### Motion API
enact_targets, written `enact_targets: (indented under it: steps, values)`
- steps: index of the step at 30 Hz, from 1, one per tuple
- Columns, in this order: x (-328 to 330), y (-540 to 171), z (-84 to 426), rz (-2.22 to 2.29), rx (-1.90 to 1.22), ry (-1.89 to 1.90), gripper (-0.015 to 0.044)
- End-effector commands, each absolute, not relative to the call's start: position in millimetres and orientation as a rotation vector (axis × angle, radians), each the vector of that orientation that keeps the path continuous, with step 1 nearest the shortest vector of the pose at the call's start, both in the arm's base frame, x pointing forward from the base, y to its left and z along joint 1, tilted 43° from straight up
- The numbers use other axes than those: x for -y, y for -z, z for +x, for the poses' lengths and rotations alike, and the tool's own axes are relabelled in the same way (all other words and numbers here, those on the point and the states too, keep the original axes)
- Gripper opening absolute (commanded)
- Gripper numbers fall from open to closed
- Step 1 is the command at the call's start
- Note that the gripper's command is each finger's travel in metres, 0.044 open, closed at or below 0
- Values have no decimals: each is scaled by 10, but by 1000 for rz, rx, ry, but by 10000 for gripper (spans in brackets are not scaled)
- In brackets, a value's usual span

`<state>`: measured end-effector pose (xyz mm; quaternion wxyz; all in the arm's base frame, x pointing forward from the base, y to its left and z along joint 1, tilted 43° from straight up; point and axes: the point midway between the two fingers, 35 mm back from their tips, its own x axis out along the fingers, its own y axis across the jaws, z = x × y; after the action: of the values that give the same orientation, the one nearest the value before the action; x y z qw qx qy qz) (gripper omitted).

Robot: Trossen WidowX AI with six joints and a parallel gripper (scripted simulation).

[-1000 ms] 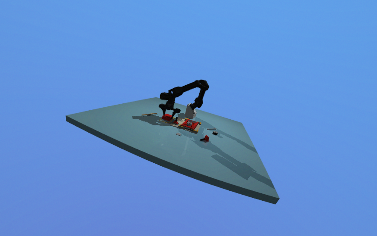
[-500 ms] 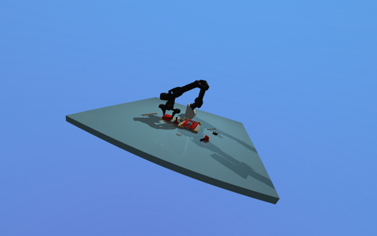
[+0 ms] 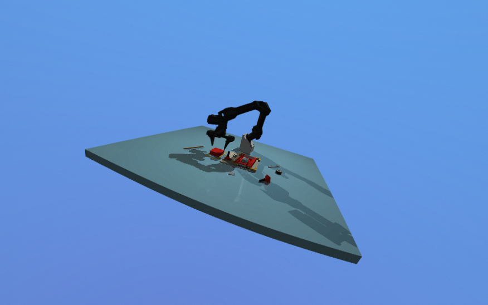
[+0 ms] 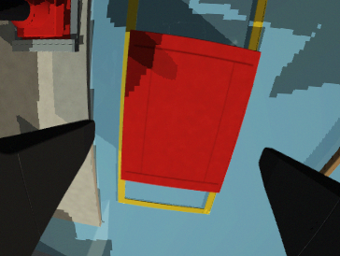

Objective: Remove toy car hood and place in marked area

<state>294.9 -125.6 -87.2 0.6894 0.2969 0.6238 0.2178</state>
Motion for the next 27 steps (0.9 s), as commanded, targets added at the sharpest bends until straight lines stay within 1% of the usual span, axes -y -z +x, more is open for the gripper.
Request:
enact_targets:
  steps: [1, 27]
  values:
    - [1490, 633, 2934, 649, -1381, -481, 440]
    - [1531, 582, 2918, 649, -1381, -482, 440]
